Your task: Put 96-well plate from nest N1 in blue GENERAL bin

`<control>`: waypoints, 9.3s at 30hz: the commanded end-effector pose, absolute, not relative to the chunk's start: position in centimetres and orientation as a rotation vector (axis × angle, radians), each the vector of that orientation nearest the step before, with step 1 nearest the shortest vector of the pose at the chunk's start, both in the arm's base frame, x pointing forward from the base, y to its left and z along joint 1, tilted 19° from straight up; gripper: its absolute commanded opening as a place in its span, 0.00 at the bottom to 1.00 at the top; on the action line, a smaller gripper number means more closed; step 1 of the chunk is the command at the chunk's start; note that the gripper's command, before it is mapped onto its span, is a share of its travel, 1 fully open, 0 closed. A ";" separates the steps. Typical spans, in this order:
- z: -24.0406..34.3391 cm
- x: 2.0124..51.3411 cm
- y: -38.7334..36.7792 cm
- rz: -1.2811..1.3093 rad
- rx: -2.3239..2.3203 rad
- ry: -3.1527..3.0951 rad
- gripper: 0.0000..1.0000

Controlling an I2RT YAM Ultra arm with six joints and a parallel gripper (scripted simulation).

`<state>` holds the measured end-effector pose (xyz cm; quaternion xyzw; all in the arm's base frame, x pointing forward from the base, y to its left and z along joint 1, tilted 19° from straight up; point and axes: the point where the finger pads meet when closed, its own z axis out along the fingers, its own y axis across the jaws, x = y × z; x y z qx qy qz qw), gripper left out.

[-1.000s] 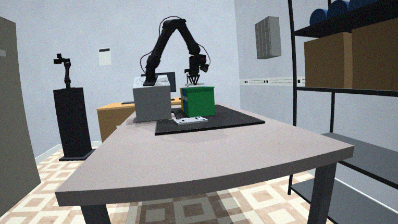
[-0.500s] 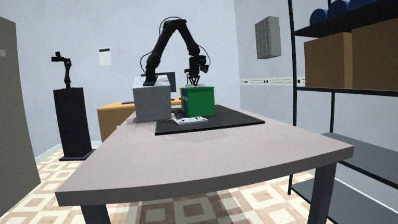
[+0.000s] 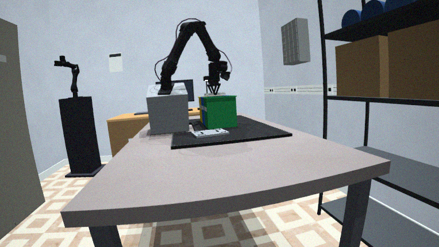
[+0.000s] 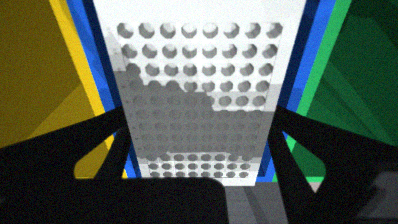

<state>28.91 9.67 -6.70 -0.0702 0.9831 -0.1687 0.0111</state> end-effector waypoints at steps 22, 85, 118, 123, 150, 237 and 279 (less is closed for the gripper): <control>-5.2 30.7 10.4 -0.493 -0.216 3.010 0.00; -9.1 29.8 9.0 -0.522 -0.236 3.035 0.00; -8.6 29.8 9.2 -0.510 -0.225 3.037 0.99; -8.8 29.7 9.1 -0.512 -0.224 3.044 0.99; -8.0 29.9 9.5 -0.506 -0.222 3.024 0.82; -2.4 30.0 11.8 -0.478 -0.221 3.017 0.82; 0.2 27.4 0.1 -0.526 -0.216 3.034 0.82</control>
